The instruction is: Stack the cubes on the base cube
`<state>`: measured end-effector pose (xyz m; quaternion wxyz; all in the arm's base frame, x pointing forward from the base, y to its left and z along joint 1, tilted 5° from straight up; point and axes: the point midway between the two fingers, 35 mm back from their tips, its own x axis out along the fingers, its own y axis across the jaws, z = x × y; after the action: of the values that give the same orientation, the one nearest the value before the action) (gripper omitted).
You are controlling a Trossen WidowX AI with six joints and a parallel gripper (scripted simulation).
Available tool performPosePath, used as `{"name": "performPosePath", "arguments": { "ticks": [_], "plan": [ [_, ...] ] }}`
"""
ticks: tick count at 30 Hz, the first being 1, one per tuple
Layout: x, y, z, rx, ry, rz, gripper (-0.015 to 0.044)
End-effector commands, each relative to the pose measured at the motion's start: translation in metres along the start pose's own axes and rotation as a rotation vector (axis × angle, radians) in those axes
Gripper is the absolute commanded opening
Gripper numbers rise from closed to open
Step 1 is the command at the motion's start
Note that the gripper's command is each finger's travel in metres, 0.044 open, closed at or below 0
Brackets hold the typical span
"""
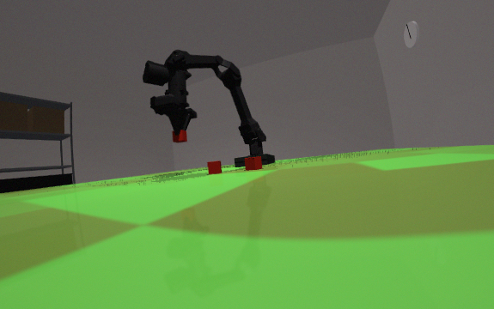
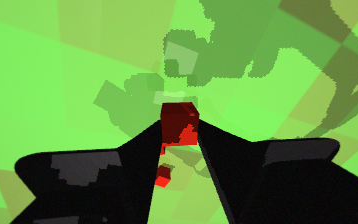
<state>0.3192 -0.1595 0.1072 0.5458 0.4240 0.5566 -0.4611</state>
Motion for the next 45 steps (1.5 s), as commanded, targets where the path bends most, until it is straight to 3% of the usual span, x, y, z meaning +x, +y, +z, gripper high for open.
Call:
{"name": "performPosePath", "arguments": {
  "ticks": [1, 45],
  "plan": [
    [-0.002, 0.001, -0.004, -0.029, 0.001, -0.005, 0.0105],
    [0.023, 0.052, -0.136, -1.09, 0.009, 0.009, 0.0105]
  ]
}}
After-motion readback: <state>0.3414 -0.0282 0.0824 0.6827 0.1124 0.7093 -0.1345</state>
